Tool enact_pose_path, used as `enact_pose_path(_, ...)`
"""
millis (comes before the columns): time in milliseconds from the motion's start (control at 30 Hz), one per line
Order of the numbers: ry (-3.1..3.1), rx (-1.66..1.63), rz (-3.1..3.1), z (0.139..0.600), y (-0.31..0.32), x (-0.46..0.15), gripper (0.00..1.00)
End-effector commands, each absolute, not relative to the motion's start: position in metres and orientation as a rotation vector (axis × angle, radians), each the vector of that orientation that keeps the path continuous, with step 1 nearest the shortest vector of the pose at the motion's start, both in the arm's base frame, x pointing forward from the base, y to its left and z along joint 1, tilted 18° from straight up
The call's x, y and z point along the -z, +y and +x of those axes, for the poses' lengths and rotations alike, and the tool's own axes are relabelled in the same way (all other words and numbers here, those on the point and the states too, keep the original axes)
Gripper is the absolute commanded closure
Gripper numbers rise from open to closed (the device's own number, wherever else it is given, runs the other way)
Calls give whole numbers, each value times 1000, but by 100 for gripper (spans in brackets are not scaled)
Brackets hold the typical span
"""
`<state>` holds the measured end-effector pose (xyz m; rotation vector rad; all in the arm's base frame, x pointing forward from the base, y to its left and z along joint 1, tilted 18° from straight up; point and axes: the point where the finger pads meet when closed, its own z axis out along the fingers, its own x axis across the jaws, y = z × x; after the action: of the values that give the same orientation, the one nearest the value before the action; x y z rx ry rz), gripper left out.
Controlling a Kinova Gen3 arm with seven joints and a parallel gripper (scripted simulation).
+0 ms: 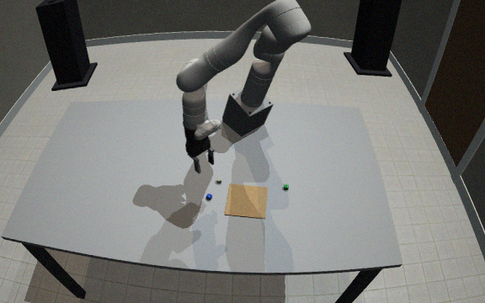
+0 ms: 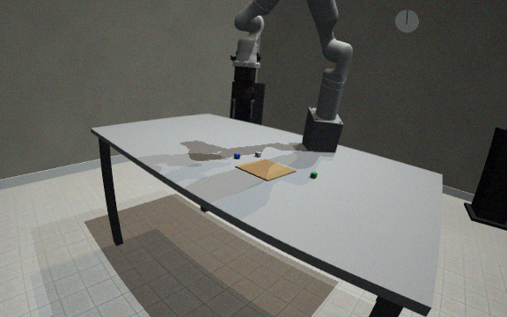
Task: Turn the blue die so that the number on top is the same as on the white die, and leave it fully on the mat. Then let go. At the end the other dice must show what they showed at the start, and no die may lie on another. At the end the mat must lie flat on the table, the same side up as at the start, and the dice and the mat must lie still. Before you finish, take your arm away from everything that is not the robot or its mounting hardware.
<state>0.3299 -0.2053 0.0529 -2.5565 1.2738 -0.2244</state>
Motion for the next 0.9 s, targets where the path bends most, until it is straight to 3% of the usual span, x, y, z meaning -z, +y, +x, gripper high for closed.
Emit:
enact_pose_path(0, 1279, 226, -2555, 329, -206, -53, 0)
enact_pose_path(867, 1278, 227, -2555, 335, -203, -34, 0)
